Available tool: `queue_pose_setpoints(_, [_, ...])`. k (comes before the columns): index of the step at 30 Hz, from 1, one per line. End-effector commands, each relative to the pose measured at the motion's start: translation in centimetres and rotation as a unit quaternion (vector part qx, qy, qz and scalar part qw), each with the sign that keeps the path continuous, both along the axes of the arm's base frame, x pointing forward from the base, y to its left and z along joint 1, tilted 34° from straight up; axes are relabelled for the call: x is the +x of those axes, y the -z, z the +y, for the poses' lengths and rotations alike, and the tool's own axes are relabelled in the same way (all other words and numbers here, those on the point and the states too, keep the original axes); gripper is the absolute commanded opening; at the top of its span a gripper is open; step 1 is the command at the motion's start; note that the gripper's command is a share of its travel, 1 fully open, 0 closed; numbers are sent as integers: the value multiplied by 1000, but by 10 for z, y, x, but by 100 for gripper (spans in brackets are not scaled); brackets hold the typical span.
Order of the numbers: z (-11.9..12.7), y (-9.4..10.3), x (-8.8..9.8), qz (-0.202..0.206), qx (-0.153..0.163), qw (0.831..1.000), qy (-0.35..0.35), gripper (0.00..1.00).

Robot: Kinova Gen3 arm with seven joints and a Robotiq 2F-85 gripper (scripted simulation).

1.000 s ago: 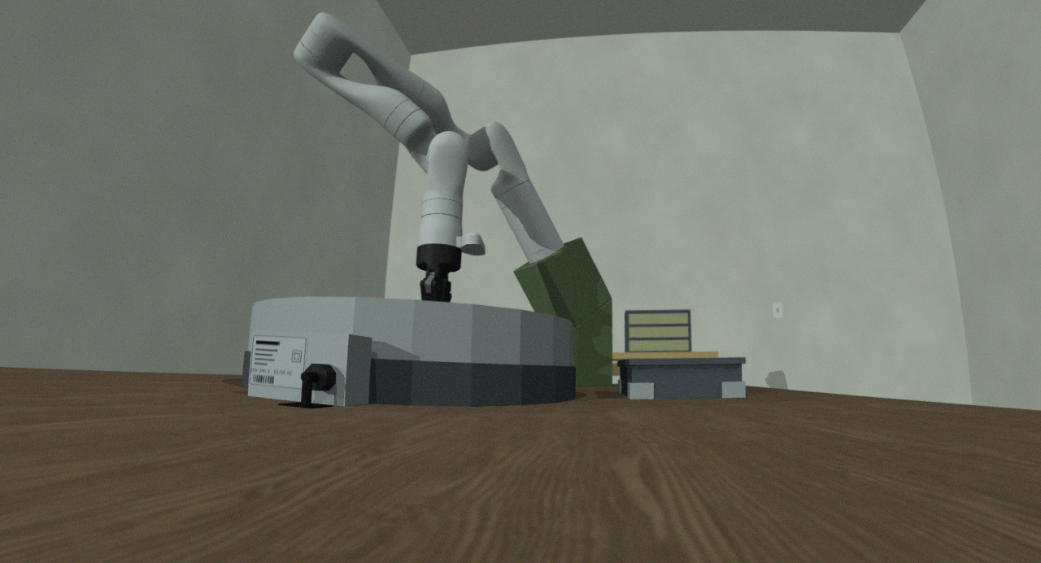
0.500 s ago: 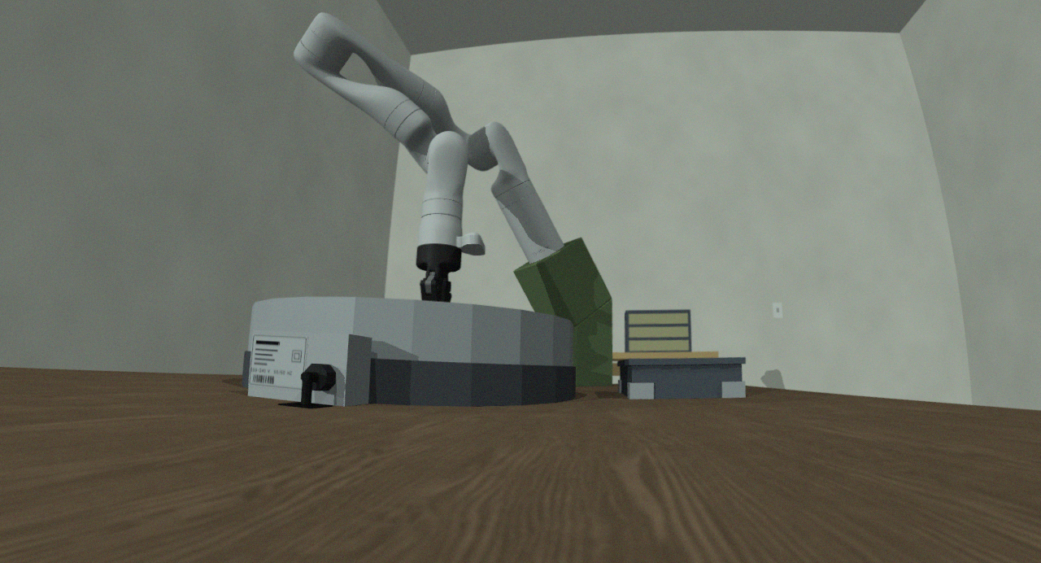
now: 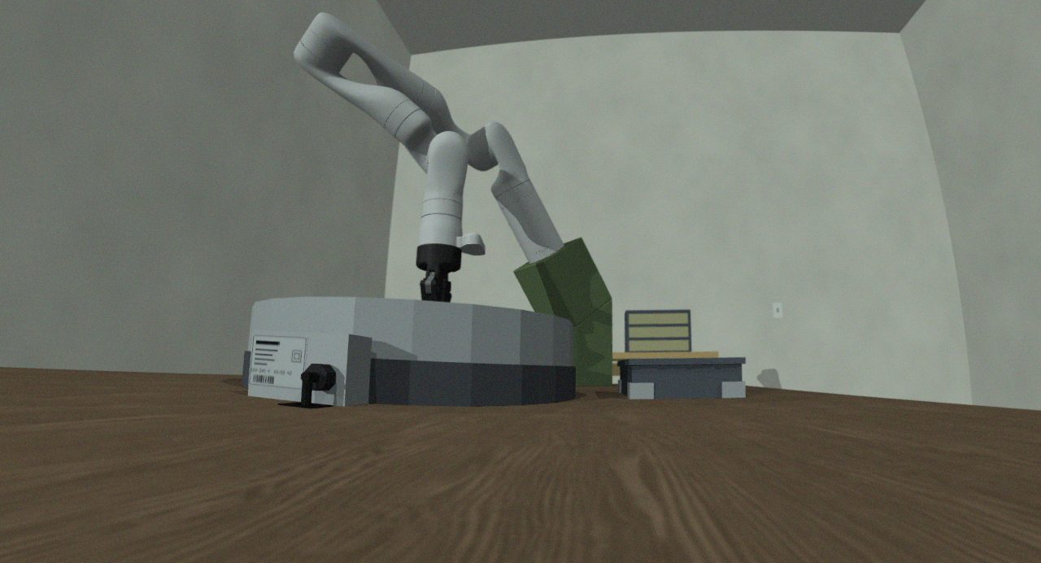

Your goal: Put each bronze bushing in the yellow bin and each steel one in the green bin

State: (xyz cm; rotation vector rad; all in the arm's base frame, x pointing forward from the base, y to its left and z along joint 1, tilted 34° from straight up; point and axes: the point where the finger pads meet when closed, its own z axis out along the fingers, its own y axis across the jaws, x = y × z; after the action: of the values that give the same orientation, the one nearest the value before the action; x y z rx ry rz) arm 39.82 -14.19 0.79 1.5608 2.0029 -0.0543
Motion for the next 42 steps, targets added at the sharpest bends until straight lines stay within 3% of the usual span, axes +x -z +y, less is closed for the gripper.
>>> queue_pose_setpoints(1, [0,0,0,0,0,1000,0,0])
queue_pose_setpoints(42, [5,-10,-5,2,0,1000,1,0])
